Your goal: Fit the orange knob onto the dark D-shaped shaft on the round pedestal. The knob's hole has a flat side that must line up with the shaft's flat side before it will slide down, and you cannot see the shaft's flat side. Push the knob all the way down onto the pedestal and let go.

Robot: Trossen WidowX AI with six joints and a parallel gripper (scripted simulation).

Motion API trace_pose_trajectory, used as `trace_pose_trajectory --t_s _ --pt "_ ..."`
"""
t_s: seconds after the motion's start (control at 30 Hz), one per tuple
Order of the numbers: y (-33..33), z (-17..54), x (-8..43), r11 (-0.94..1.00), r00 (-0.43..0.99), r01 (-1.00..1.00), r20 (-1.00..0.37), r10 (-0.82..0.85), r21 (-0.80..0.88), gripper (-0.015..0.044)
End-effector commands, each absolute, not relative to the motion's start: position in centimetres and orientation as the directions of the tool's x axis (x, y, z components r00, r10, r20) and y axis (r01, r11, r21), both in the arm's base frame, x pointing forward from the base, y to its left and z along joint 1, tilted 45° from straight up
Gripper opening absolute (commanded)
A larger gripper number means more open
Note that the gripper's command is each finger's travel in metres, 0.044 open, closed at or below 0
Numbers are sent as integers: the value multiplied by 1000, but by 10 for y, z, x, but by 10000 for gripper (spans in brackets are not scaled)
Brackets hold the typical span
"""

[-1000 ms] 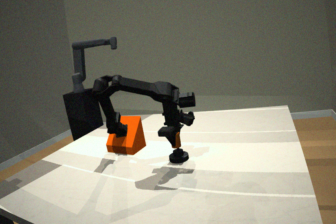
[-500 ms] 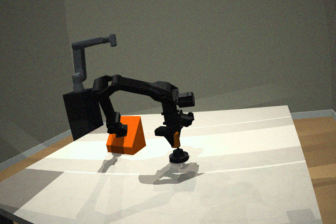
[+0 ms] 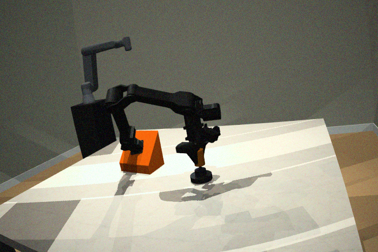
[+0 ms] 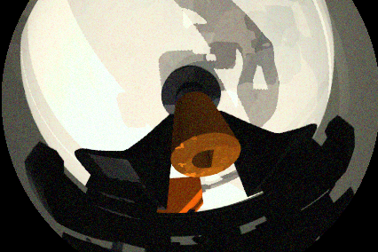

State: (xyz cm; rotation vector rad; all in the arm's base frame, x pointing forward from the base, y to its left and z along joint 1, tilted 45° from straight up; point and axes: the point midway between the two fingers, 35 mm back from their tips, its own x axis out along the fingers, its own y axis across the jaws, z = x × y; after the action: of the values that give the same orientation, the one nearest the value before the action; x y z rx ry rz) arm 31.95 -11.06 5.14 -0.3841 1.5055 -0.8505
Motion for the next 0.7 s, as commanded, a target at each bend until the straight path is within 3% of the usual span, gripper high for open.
trace_pose_trajectory --t_s 0.0,0.67 --pt "-112 52 322 665 -144 245 -705 -694 -705 0" --pt "-111 54 315 666 -144 245 -705 -694 -705 0"
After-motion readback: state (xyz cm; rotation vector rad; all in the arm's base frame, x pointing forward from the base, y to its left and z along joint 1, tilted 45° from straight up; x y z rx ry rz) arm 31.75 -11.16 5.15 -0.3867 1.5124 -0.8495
